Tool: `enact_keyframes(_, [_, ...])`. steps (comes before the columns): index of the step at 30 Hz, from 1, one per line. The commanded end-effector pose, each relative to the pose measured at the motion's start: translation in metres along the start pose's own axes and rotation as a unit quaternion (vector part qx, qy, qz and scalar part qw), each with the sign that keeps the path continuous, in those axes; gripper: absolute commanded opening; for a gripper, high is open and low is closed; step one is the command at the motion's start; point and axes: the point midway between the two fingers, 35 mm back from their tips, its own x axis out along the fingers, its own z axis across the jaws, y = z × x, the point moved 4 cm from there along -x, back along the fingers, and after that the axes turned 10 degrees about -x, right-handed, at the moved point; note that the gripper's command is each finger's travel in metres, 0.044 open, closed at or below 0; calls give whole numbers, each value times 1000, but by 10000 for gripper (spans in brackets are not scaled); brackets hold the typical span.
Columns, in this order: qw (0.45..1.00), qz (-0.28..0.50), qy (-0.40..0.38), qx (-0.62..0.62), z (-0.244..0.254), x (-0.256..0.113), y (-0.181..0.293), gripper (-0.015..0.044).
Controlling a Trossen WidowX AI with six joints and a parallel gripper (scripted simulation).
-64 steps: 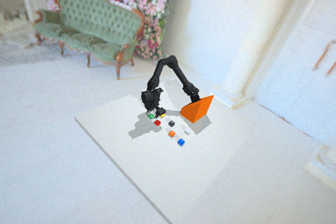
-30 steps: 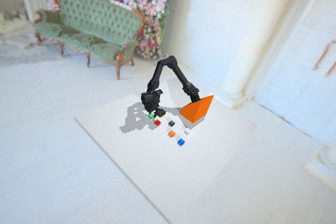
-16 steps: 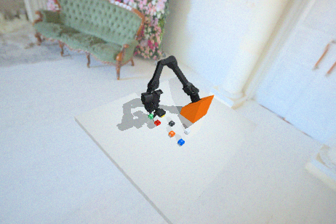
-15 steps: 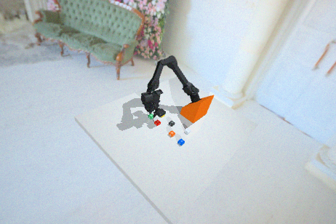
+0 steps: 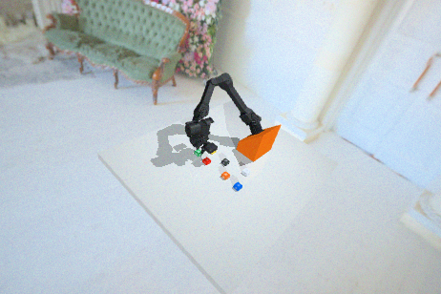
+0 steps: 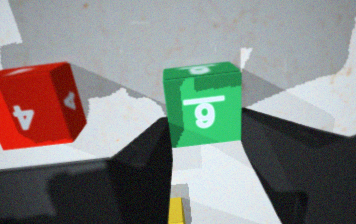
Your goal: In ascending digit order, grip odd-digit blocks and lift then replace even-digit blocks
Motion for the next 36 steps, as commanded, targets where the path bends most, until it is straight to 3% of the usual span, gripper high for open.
enact_keyframes(1, [1000, -2, -3, -8, 3, -1, -1, 120])
enact_keyframes(36, [1000, 0, -1, -2, 0, -8, 0, 120])
